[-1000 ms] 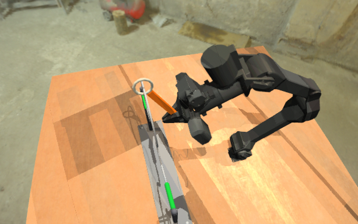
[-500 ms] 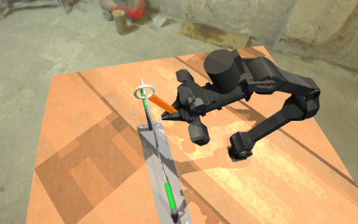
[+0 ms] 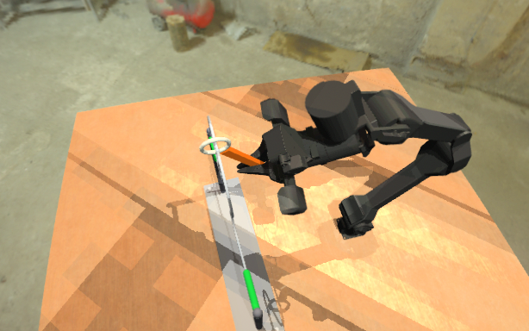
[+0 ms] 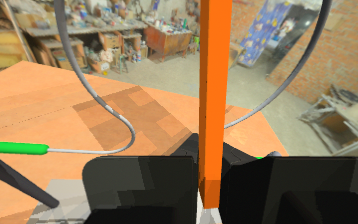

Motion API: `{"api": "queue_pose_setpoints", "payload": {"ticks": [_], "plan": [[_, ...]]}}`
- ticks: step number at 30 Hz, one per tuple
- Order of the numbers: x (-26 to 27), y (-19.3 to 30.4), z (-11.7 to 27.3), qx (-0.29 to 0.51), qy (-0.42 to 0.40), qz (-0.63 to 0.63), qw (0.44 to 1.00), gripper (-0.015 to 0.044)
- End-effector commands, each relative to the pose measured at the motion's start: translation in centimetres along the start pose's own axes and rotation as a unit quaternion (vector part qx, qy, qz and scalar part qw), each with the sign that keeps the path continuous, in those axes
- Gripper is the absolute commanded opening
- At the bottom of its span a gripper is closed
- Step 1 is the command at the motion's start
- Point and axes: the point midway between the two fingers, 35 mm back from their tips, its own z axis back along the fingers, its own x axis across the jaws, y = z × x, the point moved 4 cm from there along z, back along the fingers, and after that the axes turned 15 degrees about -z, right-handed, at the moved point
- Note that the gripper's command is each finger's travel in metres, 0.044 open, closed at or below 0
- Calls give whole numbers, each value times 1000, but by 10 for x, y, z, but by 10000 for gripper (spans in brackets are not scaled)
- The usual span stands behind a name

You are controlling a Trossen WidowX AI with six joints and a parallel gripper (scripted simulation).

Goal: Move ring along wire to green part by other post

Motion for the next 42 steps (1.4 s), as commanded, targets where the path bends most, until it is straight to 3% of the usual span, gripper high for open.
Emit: {"api": "queue_pose_setpoints", "payload": {"ticks": [1,42], "plan": [[-1,1,0,-8,14,26,1000,-150],[-6,1,-1,-69,128,246,958,-150]]}}
